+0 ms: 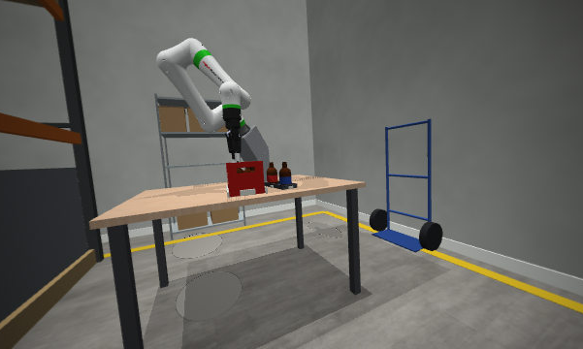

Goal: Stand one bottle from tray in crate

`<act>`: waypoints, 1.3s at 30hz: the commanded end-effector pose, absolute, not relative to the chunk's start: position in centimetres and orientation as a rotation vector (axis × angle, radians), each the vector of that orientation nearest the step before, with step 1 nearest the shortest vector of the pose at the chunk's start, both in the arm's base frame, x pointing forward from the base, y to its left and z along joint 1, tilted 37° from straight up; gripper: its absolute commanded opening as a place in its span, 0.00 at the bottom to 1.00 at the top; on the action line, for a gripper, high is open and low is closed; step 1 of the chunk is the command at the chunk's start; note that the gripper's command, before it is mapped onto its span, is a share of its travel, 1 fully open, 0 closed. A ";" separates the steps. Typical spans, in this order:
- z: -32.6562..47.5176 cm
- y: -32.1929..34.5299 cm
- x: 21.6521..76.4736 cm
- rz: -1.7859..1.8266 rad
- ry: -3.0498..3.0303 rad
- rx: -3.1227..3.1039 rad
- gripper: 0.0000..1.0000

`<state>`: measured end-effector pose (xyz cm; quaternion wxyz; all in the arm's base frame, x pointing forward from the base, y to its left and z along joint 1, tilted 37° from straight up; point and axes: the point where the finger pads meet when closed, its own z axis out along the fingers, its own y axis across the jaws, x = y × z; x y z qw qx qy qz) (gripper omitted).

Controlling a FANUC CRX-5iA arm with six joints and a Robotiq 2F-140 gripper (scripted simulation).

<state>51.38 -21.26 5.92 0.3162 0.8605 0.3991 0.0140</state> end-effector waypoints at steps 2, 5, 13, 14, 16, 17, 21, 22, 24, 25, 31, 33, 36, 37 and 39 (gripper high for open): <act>5.9 -21.2 51.4 0.037 1.051 2.266 0.00; 5.9 -21.2 51.4 0.037 1.051 2.266 0.00; 5.9 -21.2 51.4 0.037 1.051 2.266 0.00; 5.9 -21.2 51.4 0.037 1.051 2.266 0.00; 5.9 -21.2 51.4 0.037 1.051 2.266 0.00; 5.9 -21.2 51.4 0.037 1.051 2.266 0.00; 5.9 -21.3 51.4 0.037 1.051 2.266 0.00; 5.9 -21.3 51.4 0.037 1.051 2.266 0.00; 5.9 -21.3 51.4 0.037 1.051 2.266 0.00; 5.9 -21.3 51.4 0.037 1.051 2.266 0.00; 5.8 -21.3 51.4 0.037 1.051 2.266 0.00; 5.8 -21.3 51.5 0.037 1.051 2.266 0.00; 5.7 -21.4 51.5 0.037 1.051 2.266 0.00; 5.7 -21.4 51.5 0.037 1.051 2.266 0.00; 5.6 -21.5 51.5 0.037 1.051 2.266 0.00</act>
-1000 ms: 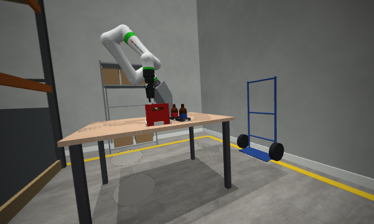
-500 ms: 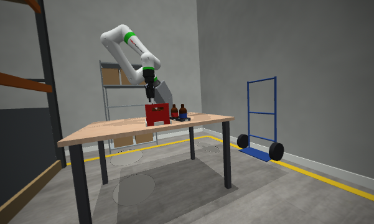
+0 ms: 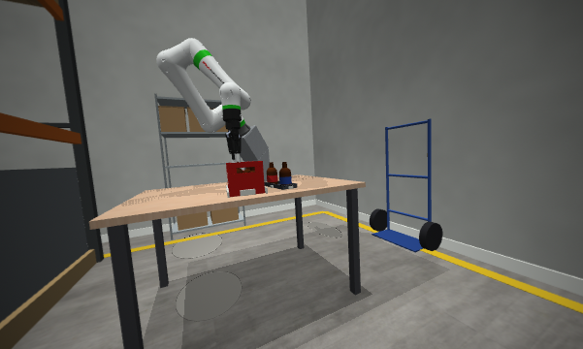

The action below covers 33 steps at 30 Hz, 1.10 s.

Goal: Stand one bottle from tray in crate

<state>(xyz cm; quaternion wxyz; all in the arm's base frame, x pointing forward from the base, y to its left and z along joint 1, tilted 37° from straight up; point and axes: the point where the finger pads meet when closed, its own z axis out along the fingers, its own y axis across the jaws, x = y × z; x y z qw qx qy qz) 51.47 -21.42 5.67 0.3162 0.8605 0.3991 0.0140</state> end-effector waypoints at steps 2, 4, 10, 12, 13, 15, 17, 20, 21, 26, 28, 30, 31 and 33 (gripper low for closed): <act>5.5 -21.5 51.5 0.037 1.051 2.266 0.00; 5.5 -21.5 51.6 0.037 1.051 2.266 0.00; 5.3 -21.7 51.6 0.037 1.051 2.266 0.00; 5.2 -21.7 51.6 0.037 1.051 2.266 0.00; 5.2 -21.7 51.6 0.037 1.051 2.266 0.00; 5.1 -21.8 51.7 0.037 1.051 2.266 0.00; 5.0 -21.8 51.7 0.037 1.051 2.266 0.00; 4.9 -21.9 51.7 0.037 1.051 2.266 0.00; 4.9 -21.9 51.8 0.037 1.051 2.266 0.00; 4.8 -22.0 51.8 0.037 1.051 2.266 0.00; 4.7 -22.0 51.8 0.037 1.051 2.266 0.00; 4.7 -22.1 51.8 0.037 1.051 2.266 0.00; 4.6 -22.1 51.8 0.037 1.051 2.266 0.00; 4.6 -22.1 51.9 0.037 1.051 2.266 0.00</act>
